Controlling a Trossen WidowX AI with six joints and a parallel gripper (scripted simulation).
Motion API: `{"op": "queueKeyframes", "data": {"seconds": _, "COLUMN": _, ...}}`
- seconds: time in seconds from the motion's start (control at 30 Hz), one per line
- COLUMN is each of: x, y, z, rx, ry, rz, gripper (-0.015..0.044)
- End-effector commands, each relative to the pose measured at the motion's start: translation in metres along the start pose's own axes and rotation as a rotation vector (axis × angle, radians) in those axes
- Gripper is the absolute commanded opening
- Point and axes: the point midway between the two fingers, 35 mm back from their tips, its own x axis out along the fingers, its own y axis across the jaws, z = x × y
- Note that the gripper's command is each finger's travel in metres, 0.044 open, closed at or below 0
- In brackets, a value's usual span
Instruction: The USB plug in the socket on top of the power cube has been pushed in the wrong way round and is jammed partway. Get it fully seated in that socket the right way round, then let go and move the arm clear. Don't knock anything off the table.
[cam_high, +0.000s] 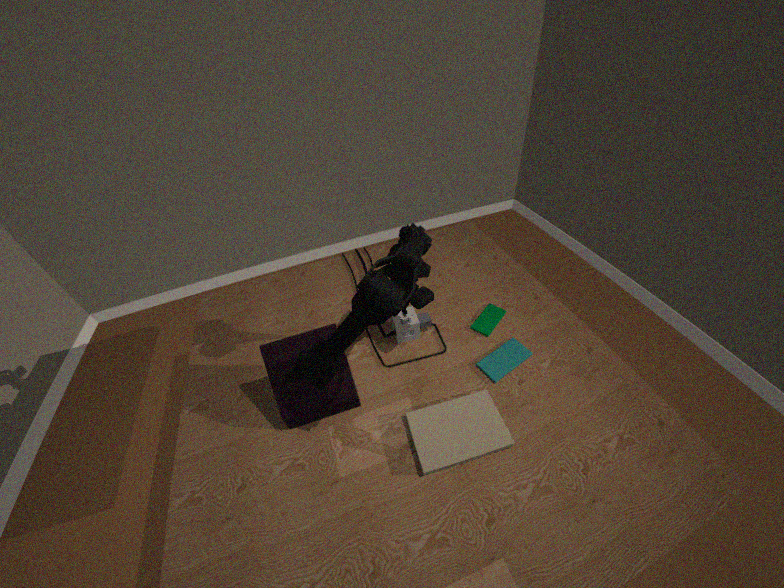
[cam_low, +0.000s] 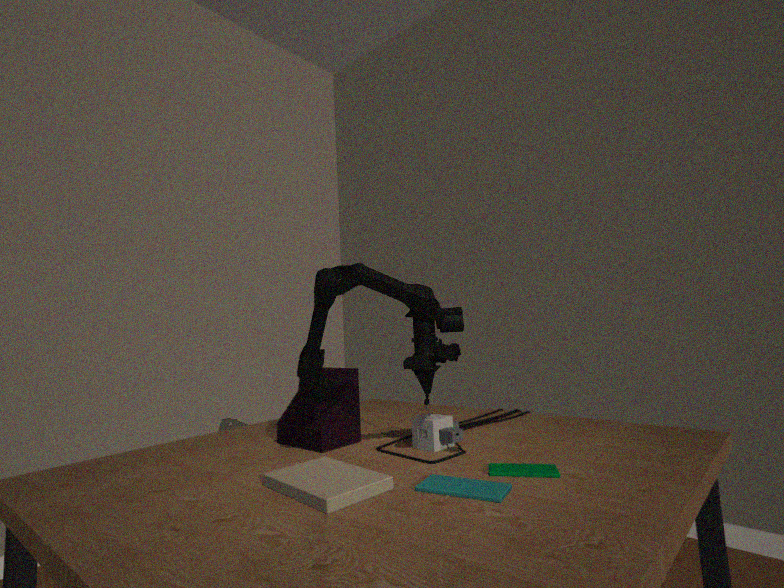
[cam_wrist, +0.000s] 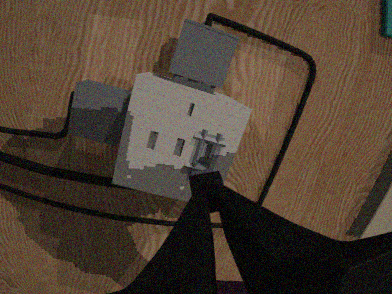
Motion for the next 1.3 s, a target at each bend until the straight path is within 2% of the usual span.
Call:
{"op": "queueKeyframes", "data": {"seconds": 0.0, "x": 0.0006, "y": 0.0, "z": -0.0008, "rx": 0.111, "ry": 0.003, "rz": -0.001, "gripper": 0.0}}
{"op": "queueKeyframes", "data": {"seconds": 1.27, "x": 0.0007, "y": 0.0, "z": -0.0008, "rx": 1.106, "ry": 0.002, "rz": -0.002, "gripper": 0.0}}
